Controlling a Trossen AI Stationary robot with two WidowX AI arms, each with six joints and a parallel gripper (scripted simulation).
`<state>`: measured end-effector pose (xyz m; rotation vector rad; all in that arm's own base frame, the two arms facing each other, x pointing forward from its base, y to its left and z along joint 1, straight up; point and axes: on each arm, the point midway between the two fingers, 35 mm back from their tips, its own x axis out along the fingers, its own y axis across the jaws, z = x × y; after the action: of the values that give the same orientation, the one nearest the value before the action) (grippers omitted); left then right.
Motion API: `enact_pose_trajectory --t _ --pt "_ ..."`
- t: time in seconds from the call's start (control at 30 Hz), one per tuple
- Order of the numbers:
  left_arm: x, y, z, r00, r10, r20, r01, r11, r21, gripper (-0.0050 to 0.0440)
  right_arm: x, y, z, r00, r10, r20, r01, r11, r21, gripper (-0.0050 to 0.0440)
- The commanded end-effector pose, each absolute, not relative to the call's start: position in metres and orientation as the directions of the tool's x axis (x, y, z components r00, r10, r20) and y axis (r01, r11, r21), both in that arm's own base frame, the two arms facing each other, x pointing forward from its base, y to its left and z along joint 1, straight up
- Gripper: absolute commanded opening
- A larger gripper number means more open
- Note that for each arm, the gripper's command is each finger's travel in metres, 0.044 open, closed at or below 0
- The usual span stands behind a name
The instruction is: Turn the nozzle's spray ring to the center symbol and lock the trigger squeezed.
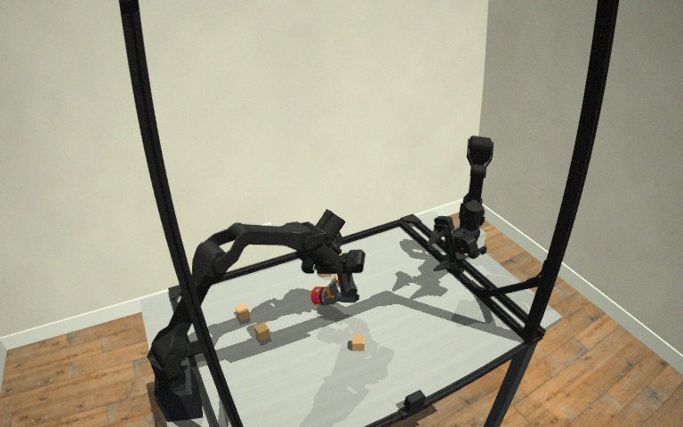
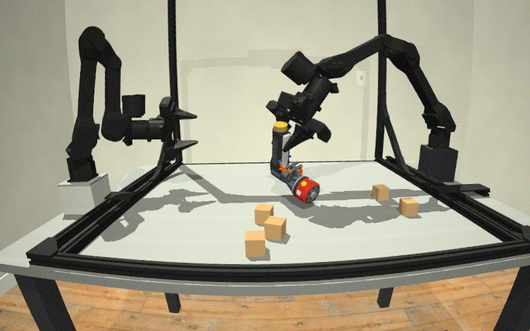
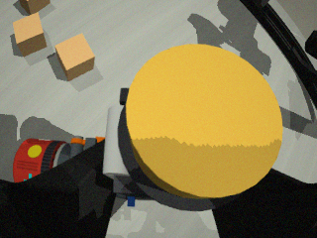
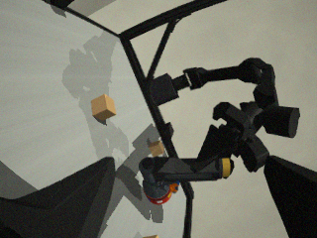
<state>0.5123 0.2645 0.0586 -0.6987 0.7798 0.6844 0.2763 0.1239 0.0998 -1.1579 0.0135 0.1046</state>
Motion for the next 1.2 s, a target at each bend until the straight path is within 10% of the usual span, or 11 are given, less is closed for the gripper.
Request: enact_pose_trajectory --t 0.0,1.17 --pt "0.512 0.267 0.081 0.546 0.287 -0.787 -0.782 0.511 -0.356 0.0 0.276 0.123 0.099 0.995 0.074 -0.066 -0.09 0.394 -0.915 0.04" --pt "0.483 0.257 0.082 0.413 0.213 -0.885 -0.879 -0.162 -0.449 0.0 0.276 0.123 0.099 0.995 0.074 -0.066 -0.09 0.394 -0.915 0.04"
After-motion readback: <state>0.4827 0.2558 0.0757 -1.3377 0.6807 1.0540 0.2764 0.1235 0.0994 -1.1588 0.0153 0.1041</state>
